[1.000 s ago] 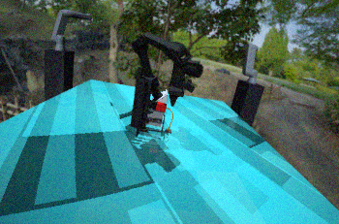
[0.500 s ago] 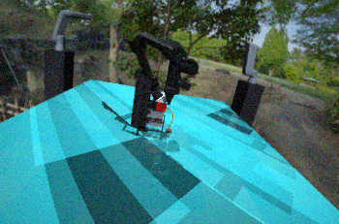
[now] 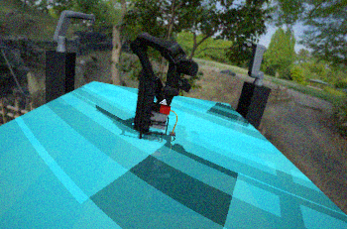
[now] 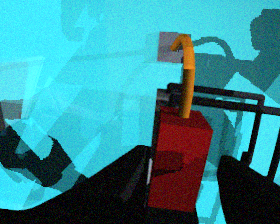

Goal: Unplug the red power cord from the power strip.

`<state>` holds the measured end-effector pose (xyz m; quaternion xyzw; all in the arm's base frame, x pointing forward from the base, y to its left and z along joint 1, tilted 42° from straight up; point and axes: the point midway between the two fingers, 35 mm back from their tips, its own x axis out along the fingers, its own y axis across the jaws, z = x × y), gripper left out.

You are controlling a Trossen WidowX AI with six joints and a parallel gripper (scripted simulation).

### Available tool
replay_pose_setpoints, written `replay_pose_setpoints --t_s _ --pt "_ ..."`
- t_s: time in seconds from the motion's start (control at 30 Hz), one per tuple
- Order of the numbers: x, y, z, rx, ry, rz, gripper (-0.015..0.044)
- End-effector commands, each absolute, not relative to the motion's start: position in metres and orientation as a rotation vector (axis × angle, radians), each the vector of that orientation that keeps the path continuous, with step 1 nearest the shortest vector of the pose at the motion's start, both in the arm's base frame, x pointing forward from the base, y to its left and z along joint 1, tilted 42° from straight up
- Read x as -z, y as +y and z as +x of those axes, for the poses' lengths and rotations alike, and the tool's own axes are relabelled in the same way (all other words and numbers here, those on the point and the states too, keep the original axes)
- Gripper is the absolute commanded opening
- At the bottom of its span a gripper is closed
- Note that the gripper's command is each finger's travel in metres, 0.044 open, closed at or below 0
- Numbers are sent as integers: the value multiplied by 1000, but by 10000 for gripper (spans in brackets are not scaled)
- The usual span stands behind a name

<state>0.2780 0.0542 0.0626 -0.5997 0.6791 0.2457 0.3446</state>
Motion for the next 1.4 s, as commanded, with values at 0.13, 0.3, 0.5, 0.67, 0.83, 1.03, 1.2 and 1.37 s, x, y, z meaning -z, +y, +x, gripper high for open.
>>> replay_pose_setpoints --t_s 0.13,0.3,0.5,0.67,0.83,1.03,1.2,1.37 --pt "-61 49 275 -641 1775 -1564 160" --pt "-55 45 275 -641 1775 -1565 160" --pt "-53 43 275 -641 1775 -1565 160" --pt "-53 43 275 -641 1775 -1565 160" --pt "-54 45 276 -640 1769 -1559 68" --pt "-54 45 276 -640 1769 -1559 28" --pt "-53 47 277 -640 1769 -1559 0" --pt "-49 53 279 -641 1769 -1559 0"
